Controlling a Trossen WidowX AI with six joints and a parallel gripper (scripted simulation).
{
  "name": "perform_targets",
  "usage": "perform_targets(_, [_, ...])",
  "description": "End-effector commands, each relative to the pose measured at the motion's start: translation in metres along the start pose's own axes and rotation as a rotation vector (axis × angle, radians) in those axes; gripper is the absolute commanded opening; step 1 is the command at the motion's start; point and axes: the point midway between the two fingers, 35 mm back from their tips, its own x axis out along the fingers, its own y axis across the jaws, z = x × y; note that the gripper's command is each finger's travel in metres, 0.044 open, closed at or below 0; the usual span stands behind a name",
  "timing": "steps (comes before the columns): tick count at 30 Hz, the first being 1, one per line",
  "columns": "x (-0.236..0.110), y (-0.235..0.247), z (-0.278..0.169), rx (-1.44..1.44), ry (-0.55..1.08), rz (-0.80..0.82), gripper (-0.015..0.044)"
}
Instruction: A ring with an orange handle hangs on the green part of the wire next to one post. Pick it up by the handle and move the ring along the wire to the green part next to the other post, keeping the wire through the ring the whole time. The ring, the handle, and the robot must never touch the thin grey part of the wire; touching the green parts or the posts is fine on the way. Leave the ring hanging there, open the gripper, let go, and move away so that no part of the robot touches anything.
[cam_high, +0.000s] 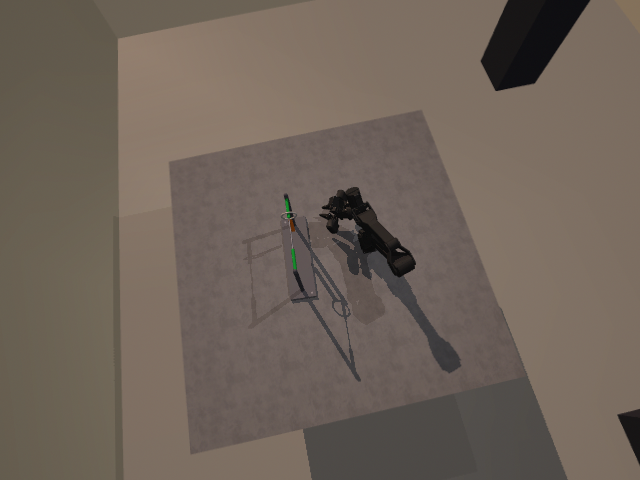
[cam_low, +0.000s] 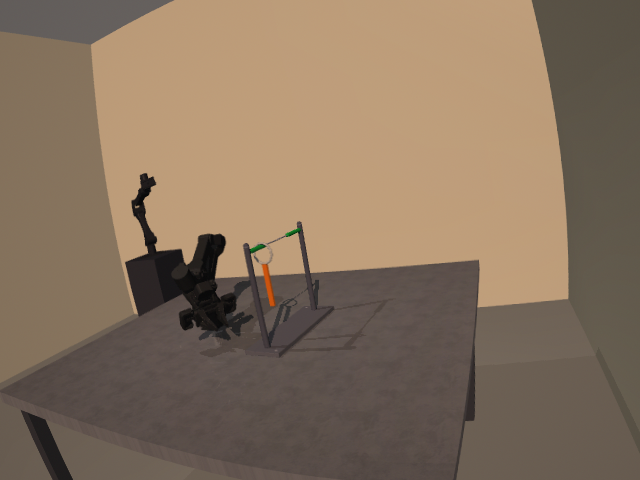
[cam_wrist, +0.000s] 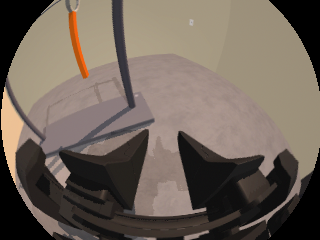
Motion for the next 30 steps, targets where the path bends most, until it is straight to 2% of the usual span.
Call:
perform_targets(1, [0.004,0.045,0.009,-0.101,-0.114,0.214,0.016])
perform_targets(5, [0.0,0.083,0.011,-0.18,-0.201,0.398,0.016])
perform_targets(7, [-0.002,0.089,0.011,-0.193,-0.214,0.428,0.016])
perform_targets(16, [-0.001,0.09,0.014,-0.195,-0.215,0.427,0.016])
perform_targets(30, [0.018,0.109,0.065,-0.172,-0.29,0.409,0.016])
